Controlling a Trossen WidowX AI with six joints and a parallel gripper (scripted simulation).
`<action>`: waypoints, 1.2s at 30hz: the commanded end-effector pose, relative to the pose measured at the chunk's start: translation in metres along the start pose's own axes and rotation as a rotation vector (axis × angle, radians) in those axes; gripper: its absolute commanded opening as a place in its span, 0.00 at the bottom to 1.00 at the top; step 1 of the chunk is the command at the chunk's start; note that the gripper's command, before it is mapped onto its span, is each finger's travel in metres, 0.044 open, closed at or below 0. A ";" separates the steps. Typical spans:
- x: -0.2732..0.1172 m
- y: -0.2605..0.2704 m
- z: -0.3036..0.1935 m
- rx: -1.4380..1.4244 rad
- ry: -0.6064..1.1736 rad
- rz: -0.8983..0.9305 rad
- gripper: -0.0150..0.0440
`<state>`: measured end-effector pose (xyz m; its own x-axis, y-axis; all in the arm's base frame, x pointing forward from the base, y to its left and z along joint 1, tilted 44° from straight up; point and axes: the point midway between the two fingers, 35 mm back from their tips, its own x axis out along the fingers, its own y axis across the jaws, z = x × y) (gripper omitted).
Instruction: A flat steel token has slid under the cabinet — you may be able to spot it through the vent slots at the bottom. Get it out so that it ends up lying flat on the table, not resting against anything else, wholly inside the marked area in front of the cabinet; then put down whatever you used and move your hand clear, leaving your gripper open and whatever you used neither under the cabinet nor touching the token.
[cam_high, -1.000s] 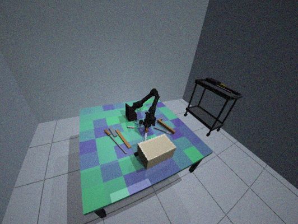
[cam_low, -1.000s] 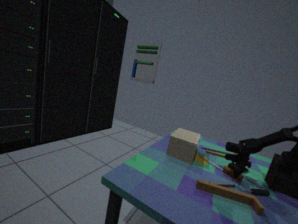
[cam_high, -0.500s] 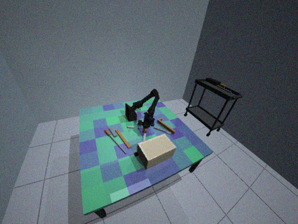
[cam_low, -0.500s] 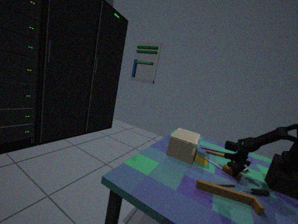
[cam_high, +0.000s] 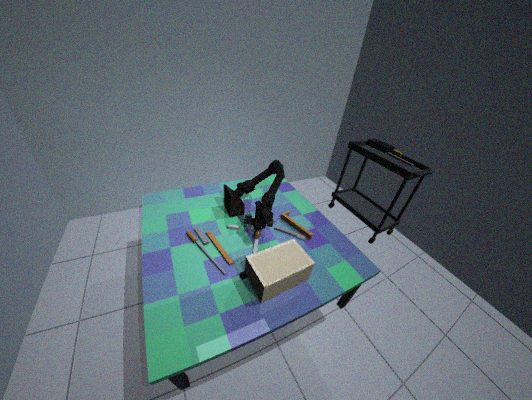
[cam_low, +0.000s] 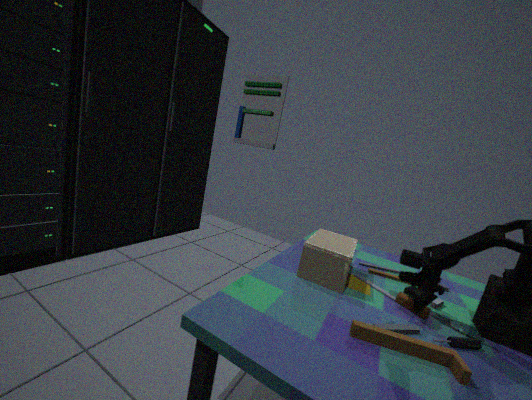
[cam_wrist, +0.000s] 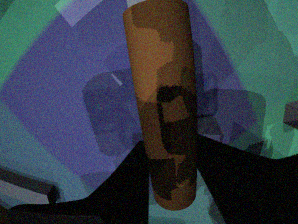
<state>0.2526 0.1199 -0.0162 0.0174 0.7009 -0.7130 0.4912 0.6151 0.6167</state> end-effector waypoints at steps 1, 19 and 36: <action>-0.001 -0.003 0.005 0.002 -0.005 0.001 0.25; -0.001 -0.018 0.017 0.002 -0.005 0.000 0.25; -0.001 -0.033 0.029 0.002 -0.006 0.000 0.25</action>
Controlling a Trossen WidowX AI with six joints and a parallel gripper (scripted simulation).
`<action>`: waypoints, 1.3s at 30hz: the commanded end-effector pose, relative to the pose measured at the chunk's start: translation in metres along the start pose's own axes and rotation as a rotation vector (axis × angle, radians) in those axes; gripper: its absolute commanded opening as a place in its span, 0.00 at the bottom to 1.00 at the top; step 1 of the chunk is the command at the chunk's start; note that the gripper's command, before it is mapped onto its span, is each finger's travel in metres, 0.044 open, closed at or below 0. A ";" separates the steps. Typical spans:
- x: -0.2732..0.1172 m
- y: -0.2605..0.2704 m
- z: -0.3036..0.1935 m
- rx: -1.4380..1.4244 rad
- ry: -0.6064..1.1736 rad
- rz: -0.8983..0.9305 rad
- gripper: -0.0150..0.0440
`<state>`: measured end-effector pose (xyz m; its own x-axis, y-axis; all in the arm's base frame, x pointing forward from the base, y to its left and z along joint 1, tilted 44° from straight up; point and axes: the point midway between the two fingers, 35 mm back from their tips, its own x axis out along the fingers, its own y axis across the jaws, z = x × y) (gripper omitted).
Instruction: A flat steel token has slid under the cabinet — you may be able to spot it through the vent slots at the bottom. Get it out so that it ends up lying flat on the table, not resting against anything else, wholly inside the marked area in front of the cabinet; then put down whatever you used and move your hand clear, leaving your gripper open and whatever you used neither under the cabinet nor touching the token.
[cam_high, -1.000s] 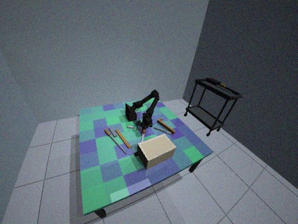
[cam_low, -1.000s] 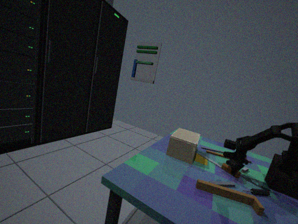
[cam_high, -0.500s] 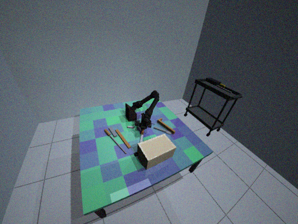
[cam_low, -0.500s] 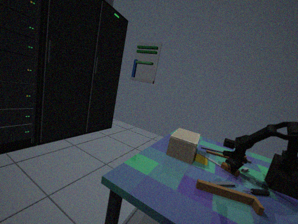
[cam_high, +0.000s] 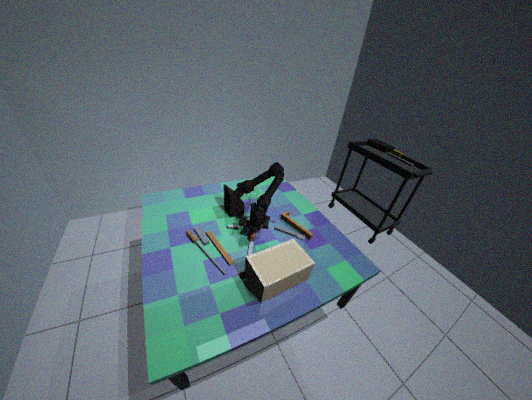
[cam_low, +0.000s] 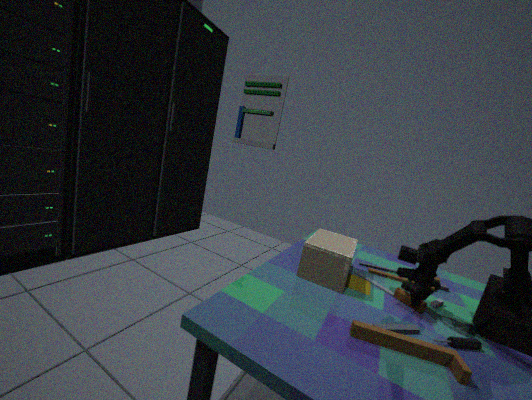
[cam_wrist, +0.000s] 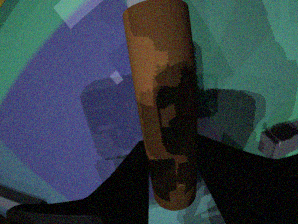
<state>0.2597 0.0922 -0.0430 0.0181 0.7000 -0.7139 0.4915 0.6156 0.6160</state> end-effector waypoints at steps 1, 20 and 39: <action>-0.001 -0.003 0.004 0.002 -0.005 0.001 0.25; -0.001 -0.020 0.017 0.002 -0.006 0.000 0.25; -0.001 -0.042 0.025 0.002 -0.006 -0.001 0.25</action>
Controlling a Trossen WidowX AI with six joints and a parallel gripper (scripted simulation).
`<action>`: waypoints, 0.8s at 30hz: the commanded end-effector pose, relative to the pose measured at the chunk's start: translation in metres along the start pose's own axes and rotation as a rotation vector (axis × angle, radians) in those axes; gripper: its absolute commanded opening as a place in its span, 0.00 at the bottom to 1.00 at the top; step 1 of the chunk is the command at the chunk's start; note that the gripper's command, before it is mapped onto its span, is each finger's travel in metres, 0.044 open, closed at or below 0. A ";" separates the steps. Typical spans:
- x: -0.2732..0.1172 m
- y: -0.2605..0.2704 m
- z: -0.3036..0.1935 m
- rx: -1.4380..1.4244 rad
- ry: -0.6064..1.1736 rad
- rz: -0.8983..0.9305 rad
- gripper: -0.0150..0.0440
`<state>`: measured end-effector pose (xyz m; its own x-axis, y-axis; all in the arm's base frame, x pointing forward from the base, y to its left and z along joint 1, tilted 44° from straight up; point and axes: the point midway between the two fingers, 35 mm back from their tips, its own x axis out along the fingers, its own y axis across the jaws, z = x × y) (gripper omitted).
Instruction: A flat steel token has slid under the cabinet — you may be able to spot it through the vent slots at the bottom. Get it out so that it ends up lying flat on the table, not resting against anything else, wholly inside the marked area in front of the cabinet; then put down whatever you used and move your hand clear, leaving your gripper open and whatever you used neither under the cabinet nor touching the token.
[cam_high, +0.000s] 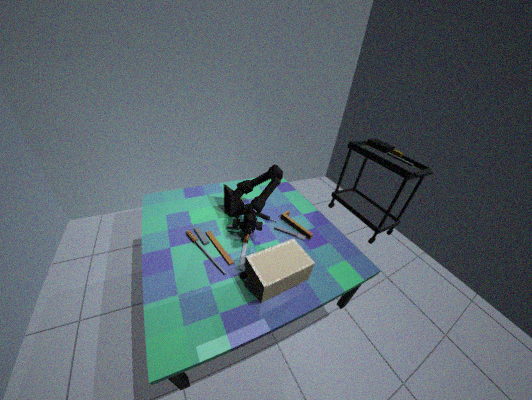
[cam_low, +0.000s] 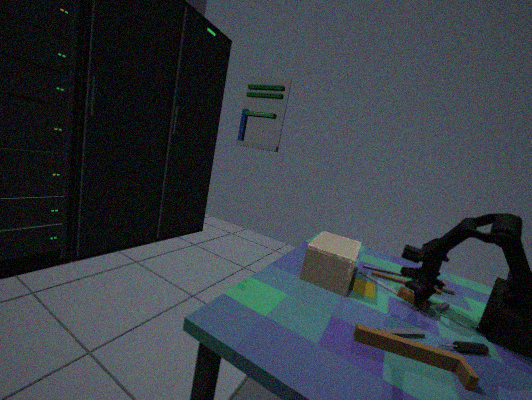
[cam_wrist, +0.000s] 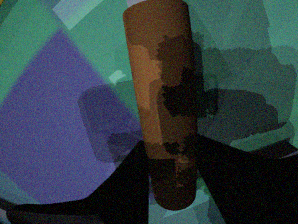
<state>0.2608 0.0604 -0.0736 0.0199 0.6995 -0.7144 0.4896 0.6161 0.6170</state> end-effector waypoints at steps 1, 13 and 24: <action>-0.001 -0.006 0.003 0.004 -0.004 -0.001 0.25; -0.001 -0.020 0.007 0.004 -0.005 -0.002 0.25; -0.001 -0.034 0.011 0.004 -0.006 -0.003 0.25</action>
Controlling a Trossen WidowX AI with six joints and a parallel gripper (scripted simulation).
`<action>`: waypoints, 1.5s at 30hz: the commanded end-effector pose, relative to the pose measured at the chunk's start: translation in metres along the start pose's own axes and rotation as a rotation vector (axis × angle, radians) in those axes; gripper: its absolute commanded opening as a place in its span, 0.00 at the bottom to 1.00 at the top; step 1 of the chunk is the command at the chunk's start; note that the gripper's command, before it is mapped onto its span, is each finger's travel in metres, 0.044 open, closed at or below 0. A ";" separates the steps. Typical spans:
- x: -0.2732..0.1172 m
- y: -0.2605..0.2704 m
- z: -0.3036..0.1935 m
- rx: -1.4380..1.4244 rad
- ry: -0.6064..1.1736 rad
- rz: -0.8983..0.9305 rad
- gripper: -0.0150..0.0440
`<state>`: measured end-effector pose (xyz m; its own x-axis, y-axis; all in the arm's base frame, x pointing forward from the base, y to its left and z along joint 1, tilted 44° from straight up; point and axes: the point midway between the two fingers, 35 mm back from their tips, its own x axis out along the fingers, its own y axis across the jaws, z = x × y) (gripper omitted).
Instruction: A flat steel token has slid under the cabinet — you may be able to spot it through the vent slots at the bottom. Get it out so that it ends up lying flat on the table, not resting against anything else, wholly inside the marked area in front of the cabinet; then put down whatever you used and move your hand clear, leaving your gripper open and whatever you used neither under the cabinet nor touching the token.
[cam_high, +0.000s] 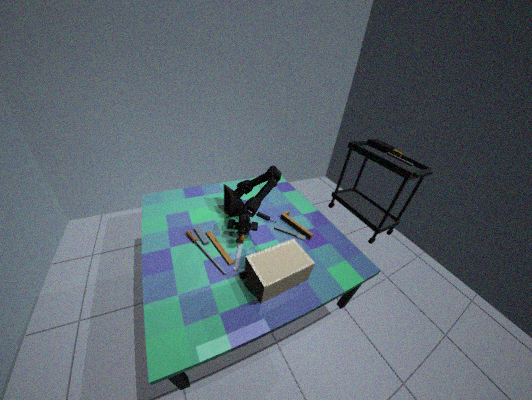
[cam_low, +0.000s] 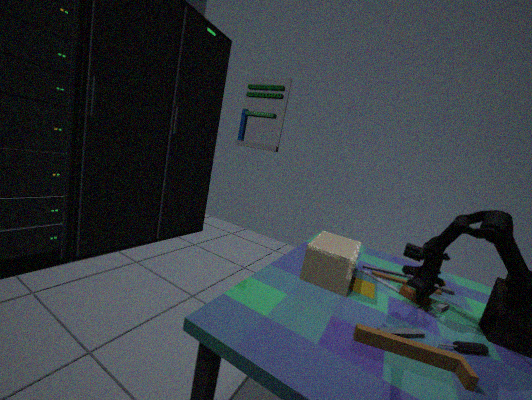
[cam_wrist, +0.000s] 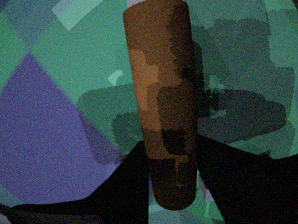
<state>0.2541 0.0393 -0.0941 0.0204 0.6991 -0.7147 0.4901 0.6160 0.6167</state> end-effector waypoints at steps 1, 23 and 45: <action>-0.001 -0.006 0.003 0.003 -0.005 -0.003 0.25; -0.001 -0.025 0.008 0.003 -0.005 -0.003 0.25; -0.002 -0.050 0.016 0.002 -0.007 -0.005 0.25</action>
<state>0.2439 0.0064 -0.1257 0.0229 0.6994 -0.7144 0.4892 0.6153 0.6181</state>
